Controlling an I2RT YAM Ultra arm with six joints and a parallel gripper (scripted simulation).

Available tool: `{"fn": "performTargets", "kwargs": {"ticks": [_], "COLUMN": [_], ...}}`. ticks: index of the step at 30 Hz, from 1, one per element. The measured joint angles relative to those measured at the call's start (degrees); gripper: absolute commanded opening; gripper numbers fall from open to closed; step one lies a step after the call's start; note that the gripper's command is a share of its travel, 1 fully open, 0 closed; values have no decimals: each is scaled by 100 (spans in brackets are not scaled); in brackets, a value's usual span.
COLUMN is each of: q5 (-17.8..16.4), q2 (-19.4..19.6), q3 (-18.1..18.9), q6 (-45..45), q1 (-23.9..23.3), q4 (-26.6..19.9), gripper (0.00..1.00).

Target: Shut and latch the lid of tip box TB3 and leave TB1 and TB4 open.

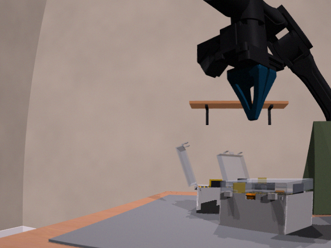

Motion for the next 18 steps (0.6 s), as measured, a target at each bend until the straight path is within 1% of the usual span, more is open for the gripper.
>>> {"fn": "performTargets", "kwargs": {"ticks": [13, 18], "q5": [-61, -63], "q2": [131, 133], "q3": [654, 691], "q6": [98, 114], "q1": [114, 138], "q4": [-555, -638], "gripper": [0, 0]}}
